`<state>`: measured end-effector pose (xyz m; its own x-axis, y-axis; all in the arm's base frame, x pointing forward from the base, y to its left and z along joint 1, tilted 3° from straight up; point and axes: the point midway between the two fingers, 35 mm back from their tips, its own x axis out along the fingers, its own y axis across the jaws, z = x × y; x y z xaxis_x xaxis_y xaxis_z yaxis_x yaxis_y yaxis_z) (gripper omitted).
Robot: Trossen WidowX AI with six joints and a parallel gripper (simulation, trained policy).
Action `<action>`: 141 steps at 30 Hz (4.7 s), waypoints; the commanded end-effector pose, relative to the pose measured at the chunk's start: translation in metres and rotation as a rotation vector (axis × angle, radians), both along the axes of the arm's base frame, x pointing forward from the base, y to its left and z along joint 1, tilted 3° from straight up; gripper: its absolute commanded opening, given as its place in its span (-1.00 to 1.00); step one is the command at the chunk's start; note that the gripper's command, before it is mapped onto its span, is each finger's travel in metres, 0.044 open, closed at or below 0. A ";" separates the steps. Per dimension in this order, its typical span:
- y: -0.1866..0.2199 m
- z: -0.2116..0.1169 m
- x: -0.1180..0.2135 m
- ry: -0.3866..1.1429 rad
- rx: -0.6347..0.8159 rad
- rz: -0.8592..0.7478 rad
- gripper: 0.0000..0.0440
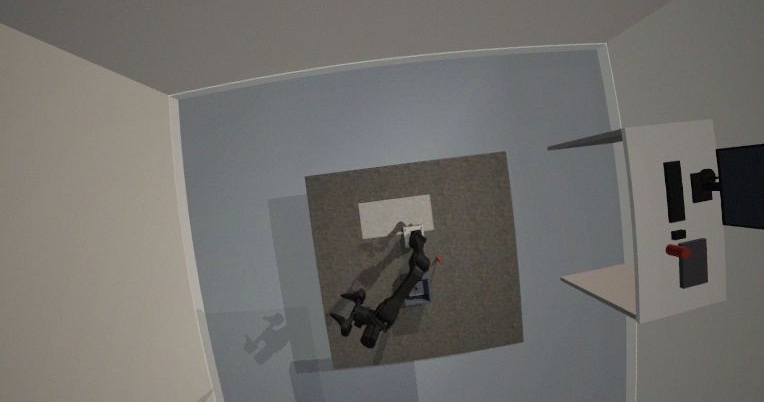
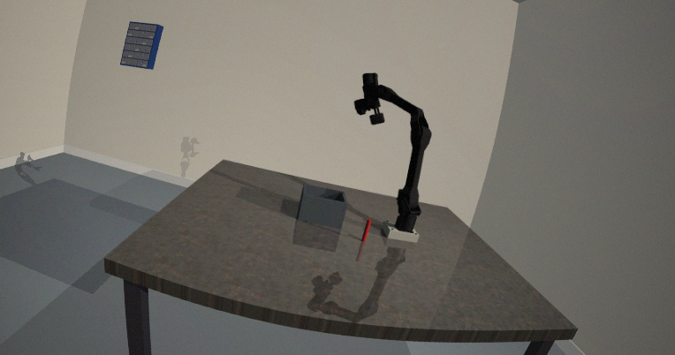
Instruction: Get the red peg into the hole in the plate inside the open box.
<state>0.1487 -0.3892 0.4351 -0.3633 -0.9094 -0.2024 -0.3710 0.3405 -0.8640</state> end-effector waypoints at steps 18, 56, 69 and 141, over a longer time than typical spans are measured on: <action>0.130 -0.088 0.136 -0.570 0.209 0.322 1.00; 0.430 -0.268 0.072 -1.100 0.854 -0.328 1.00; 0.469 -0.328 0.038 -1.108 0.795 -0.629 1.00; 0.422 -0.308 0.110 -1.383 0.883 -0.656 -1.00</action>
